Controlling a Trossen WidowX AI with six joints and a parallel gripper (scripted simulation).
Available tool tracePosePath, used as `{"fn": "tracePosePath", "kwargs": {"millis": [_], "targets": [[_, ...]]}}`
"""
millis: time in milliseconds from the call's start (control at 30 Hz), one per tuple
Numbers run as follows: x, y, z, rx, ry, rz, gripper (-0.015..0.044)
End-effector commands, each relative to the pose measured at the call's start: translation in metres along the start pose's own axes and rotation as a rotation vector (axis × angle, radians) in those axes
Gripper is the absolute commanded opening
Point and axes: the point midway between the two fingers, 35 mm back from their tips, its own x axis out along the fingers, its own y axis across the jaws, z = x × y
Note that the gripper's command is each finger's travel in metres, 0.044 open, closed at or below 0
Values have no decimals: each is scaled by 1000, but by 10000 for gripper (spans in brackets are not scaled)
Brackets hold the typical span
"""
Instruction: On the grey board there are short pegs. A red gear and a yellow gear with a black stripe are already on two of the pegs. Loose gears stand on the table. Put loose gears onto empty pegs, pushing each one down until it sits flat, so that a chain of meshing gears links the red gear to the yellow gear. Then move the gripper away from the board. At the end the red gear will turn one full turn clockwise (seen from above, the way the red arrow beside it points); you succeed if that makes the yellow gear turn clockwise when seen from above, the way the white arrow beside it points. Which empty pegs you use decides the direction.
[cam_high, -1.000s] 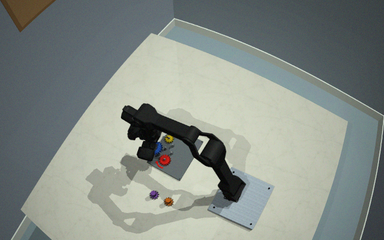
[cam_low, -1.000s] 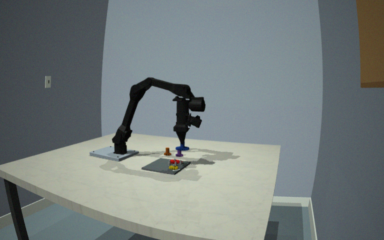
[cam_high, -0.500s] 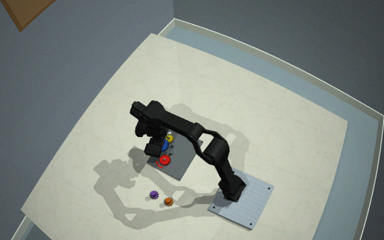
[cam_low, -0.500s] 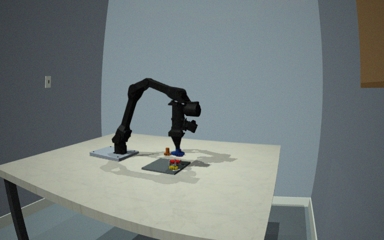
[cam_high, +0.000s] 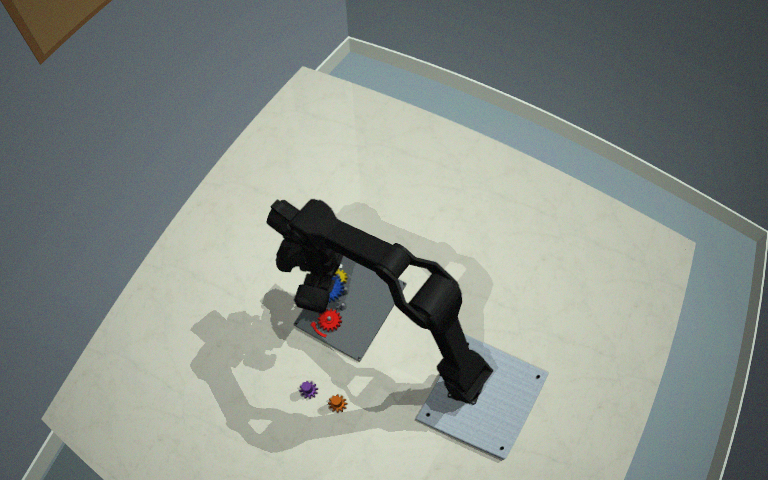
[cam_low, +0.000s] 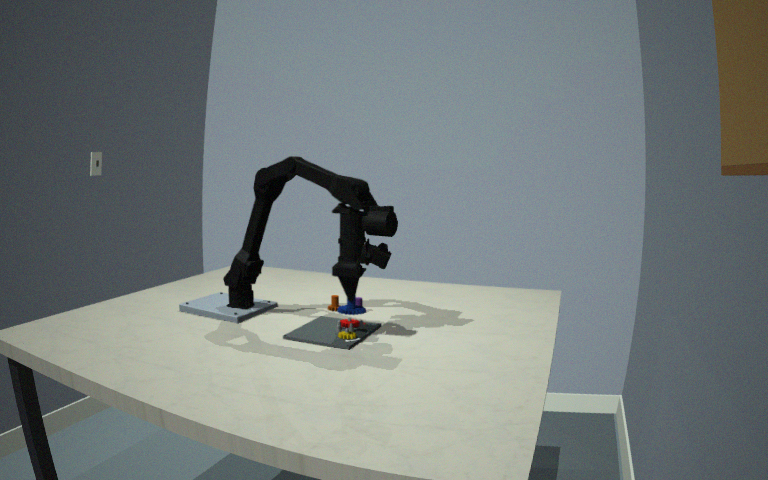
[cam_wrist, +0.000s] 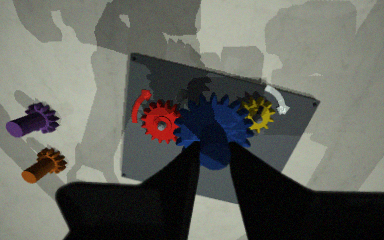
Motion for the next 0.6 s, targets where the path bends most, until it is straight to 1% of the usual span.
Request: {"fn": "tracePosePath", "kwargs": {"millis": [0,367,567], "targets": [[0,0,0,-6,-1,3,0],[0,0,0,-7,-1,3,0],[5,1,0,-57,-1,3,0]]}}
